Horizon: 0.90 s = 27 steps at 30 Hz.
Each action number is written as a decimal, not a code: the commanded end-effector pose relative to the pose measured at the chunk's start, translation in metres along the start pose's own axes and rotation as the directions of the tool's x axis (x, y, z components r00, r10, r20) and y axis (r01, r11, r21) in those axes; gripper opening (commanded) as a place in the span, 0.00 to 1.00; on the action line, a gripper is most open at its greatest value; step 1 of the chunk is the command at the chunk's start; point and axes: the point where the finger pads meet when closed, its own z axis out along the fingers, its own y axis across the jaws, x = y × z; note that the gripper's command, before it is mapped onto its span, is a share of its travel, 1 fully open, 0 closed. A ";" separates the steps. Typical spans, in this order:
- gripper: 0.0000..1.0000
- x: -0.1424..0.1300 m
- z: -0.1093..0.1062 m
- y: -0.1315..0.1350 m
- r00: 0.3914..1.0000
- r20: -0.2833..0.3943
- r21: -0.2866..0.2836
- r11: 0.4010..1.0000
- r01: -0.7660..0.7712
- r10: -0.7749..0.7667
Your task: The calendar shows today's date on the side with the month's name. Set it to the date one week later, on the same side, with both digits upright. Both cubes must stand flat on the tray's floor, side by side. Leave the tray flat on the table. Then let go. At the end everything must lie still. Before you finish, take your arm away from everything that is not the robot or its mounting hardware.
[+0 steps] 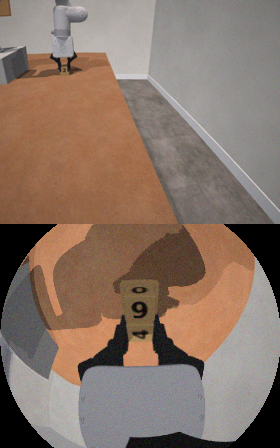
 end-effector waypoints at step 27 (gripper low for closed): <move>0.29 0.000 -0.101 0.001 1.000 0.001 -0.003 1.000 0.000 0.000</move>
